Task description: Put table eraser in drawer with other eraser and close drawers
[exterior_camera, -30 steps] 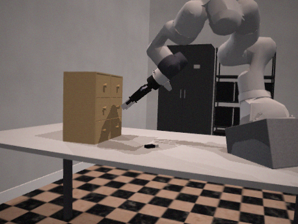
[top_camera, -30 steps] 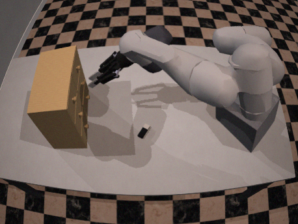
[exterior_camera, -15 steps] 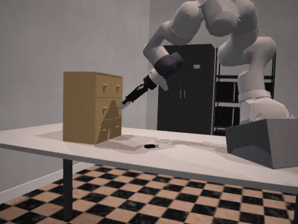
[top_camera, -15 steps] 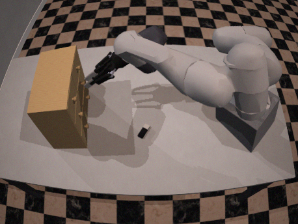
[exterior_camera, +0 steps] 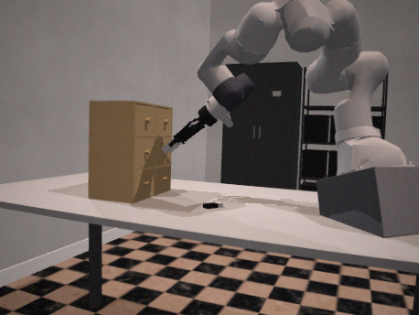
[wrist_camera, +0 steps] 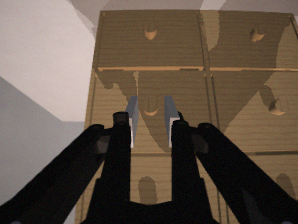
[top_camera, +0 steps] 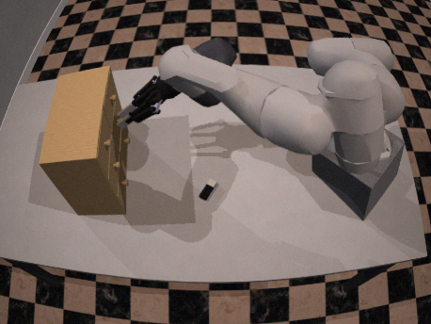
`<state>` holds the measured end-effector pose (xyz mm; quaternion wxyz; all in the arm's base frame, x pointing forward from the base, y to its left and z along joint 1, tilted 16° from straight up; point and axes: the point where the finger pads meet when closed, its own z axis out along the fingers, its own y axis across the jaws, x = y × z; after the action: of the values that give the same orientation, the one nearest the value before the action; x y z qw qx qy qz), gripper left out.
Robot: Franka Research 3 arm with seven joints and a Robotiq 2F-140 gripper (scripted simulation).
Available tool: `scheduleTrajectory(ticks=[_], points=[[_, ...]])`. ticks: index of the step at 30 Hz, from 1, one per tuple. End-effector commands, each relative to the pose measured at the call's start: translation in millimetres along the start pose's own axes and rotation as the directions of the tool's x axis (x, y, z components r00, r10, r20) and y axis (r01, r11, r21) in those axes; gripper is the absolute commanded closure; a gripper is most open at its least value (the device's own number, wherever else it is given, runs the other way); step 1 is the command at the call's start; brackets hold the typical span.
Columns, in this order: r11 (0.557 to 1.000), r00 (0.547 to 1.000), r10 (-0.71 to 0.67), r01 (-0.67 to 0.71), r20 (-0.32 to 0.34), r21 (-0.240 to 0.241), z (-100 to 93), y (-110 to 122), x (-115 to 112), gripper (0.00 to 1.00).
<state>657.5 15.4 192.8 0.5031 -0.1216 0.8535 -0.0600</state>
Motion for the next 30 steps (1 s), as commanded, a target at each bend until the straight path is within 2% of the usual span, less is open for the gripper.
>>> scheduleTrajectory(ticks=[1,21,22,30], points=[[1.0,1.0,0.008,-0.008,-0.006,0.003,0.8,-1.1,1.9,0.8],[1.0,1.0,0.008,-0.008,-0.006,0.003,0.8,-1.1,1.9,0.8],[1.0,1.0,0.008,-0.008,-0.006,0.003,0.8,-1.1,1.9,0.92],[1.0,1.0,0.008,-0.008,-0.006,0.003,0.8,-1.1,1.9,0.92]])
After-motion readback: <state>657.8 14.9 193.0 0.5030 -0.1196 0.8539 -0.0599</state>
